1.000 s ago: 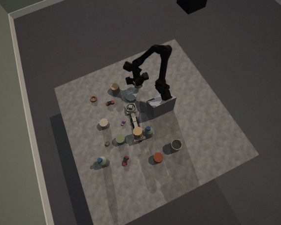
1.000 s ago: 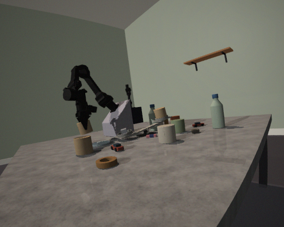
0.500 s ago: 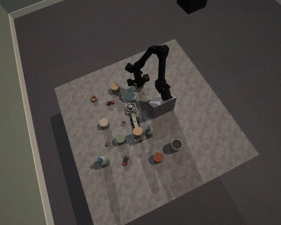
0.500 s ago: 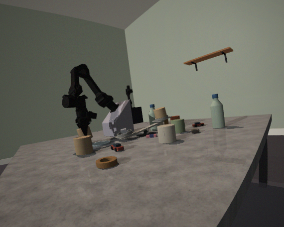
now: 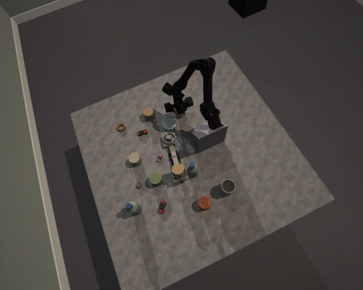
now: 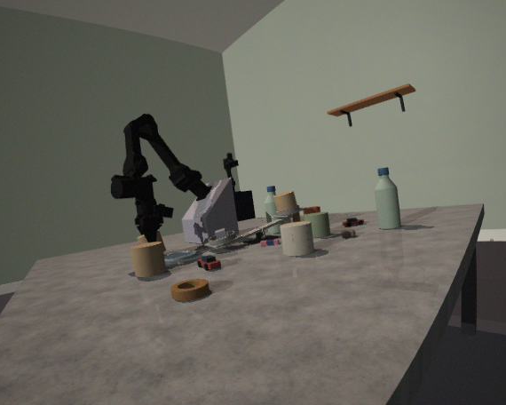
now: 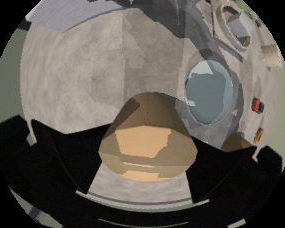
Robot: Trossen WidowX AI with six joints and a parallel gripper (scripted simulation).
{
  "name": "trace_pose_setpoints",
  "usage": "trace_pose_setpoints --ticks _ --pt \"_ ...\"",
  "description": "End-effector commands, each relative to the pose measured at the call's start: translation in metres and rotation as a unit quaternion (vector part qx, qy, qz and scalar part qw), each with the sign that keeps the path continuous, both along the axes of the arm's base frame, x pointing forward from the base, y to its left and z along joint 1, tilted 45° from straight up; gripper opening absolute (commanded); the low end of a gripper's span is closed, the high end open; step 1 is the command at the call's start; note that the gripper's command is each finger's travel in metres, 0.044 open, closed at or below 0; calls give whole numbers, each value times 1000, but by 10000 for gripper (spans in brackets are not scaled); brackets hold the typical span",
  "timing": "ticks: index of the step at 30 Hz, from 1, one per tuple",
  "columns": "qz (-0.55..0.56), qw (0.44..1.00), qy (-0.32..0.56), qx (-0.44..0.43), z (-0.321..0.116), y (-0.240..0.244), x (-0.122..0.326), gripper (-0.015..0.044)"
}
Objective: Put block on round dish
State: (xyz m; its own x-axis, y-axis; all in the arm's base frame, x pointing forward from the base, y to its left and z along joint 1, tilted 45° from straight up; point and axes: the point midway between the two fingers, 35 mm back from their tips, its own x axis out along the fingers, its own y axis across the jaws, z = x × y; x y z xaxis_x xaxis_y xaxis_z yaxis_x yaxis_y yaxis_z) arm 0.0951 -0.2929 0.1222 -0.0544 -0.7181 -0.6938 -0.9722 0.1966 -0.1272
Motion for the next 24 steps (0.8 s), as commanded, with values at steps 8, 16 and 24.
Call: trace_pose_setpoints --ticks 8,16,24 --pt "0 1000 0 0 -2 -2 0 157" --pt "0 1000 0 0 -2 -2 0 368" --pt "4 1000 1 3 33 37 3 440"
